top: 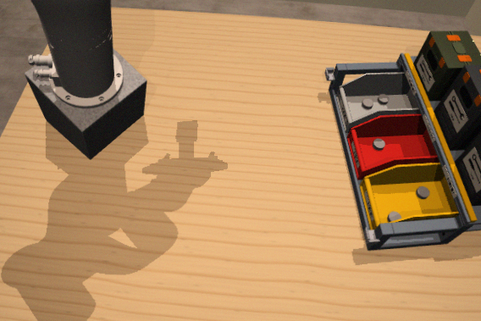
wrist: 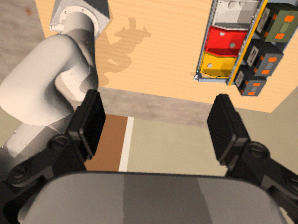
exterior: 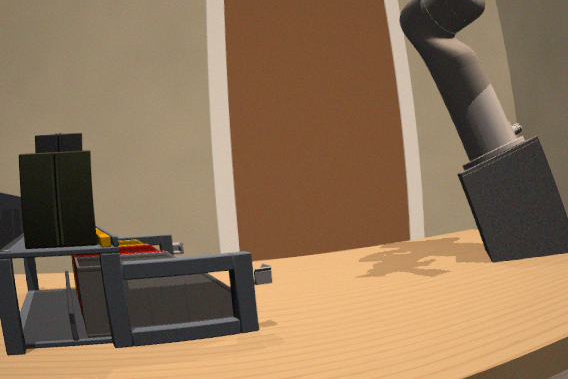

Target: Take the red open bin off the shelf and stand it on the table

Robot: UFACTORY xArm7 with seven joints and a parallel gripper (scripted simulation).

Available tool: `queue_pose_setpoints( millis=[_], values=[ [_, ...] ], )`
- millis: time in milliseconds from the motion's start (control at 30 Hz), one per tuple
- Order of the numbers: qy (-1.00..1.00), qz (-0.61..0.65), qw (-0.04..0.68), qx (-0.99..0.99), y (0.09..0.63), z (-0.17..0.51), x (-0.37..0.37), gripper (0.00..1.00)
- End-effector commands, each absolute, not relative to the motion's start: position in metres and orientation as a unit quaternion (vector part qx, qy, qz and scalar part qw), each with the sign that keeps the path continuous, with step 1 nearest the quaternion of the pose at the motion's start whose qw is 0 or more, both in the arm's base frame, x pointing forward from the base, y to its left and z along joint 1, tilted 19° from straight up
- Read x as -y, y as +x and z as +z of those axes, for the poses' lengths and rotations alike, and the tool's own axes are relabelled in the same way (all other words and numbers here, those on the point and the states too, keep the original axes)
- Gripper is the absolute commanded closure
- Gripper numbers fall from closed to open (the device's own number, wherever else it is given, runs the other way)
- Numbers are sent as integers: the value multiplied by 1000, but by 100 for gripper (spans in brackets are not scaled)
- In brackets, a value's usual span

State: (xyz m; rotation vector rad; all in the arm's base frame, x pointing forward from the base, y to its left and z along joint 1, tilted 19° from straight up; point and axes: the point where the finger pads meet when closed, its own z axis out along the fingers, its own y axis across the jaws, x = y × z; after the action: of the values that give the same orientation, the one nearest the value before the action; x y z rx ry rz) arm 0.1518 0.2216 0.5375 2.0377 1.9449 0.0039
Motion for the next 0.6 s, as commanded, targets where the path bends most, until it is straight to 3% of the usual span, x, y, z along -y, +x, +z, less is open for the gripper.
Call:
queue_pose_setpoints(
  millis=[0,433,567],
  values=[
    [715,3,161,-680,176,550,-198,0],
    [715,3,161,-680,183,553,-191,0],
    [715,3,161,-680,209,565,-165,0]
  ],
)
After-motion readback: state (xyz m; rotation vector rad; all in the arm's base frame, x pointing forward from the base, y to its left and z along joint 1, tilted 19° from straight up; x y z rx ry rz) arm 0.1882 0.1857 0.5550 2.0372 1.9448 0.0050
